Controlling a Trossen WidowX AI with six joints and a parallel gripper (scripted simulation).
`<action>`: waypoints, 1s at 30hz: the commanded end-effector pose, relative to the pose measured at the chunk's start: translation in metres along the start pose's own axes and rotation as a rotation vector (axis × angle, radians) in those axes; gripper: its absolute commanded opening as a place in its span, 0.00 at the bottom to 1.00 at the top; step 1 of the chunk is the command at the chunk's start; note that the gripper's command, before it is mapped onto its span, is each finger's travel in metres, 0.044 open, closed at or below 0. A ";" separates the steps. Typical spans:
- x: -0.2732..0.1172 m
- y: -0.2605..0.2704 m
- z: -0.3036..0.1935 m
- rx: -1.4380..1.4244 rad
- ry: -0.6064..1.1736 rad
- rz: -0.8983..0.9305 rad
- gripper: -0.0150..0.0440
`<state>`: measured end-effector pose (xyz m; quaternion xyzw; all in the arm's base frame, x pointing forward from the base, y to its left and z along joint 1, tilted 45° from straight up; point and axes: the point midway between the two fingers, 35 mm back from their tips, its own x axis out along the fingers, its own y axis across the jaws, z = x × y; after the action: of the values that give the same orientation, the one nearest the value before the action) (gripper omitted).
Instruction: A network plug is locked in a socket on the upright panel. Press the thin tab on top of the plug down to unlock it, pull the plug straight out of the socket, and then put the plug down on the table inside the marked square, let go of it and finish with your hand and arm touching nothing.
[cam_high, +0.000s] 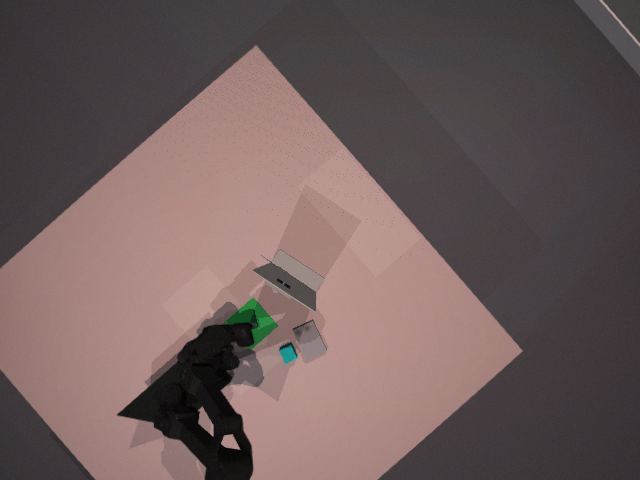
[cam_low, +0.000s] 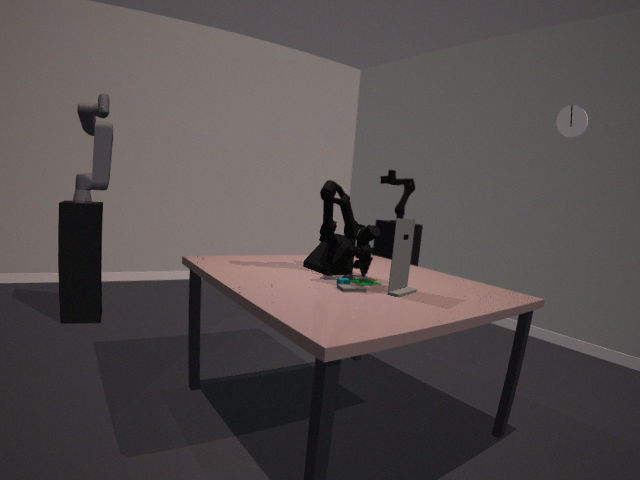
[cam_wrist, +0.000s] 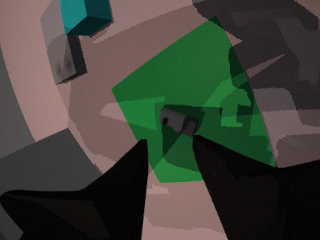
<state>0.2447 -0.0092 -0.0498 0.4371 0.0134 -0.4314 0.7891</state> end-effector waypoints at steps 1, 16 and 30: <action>-0.003 0.002 0.000 0.012 -0.001 0.005 0.52; -0.012 0.002 0.001 0.009 -0.002 0.008 0.52; -0.018 0.005 -0.004 0.009 0.005 0.002 0.52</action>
<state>0.2357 0.0029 -0.0444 0.4349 0.0172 -0.4324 0.7897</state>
